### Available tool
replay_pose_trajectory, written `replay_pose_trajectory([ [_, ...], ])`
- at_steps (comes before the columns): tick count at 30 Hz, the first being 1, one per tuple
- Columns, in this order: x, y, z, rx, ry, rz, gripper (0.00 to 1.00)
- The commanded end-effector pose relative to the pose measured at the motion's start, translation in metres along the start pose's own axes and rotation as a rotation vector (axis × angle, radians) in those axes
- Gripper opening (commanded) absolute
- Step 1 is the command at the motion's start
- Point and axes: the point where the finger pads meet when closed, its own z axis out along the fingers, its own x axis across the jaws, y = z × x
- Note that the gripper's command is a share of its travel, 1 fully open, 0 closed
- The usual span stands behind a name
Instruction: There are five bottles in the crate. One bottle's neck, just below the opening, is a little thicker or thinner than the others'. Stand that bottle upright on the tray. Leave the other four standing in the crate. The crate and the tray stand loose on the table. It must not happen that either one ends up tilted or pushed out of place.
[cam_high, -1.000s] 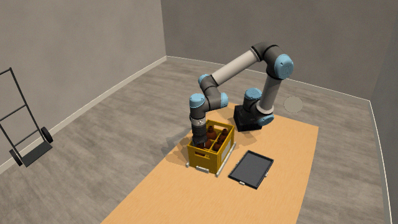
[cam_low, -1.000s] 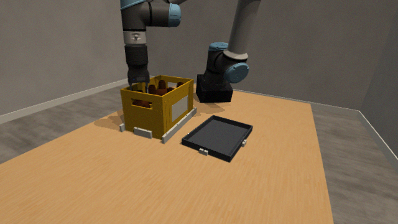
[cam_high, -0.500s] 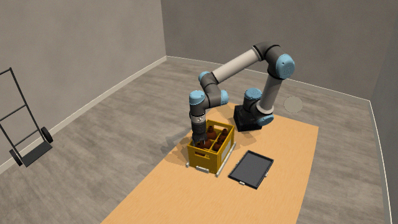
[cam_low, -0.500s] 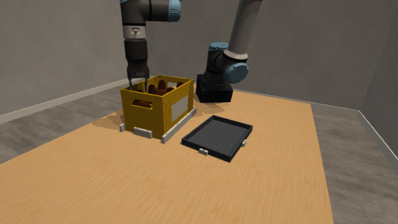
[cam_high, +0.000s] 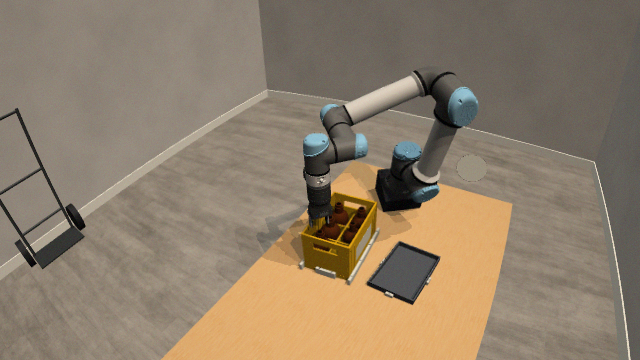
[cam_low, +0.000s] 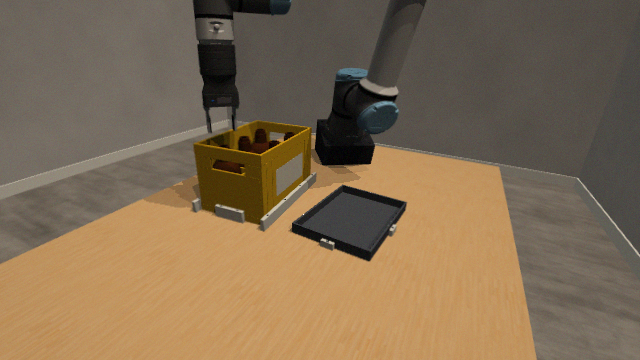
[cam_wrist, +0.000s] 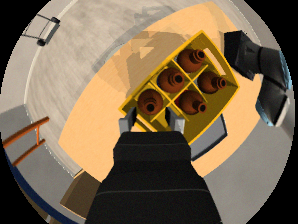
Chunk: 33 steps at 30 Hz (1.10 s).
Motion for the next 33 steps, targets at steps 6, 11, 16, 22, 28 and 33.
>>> replay_pose_trajectory([
  [6, 0.000, 0.000, -0.022, 0.000, 0.000, 0.000, 1.00],
  [11, 0.000, 0.000, -0.024, 0.000, 0.000, 0.000, 1.00],
  [16, 0.000, 0.000, -0.025, 0.000, 0.000, 0.000, 0.00],
  [22, 0.000, 0.000, -0.025, 0.000, 0.000, 0.000, 0.00],
  [28, 0.000, 0.000, -0.025, 0.000, 0.000, 0.000, 0.00],
  [33, 0.000, 0.000, -0.025, 0.000, 0.000, 0.000, 0.00],
])
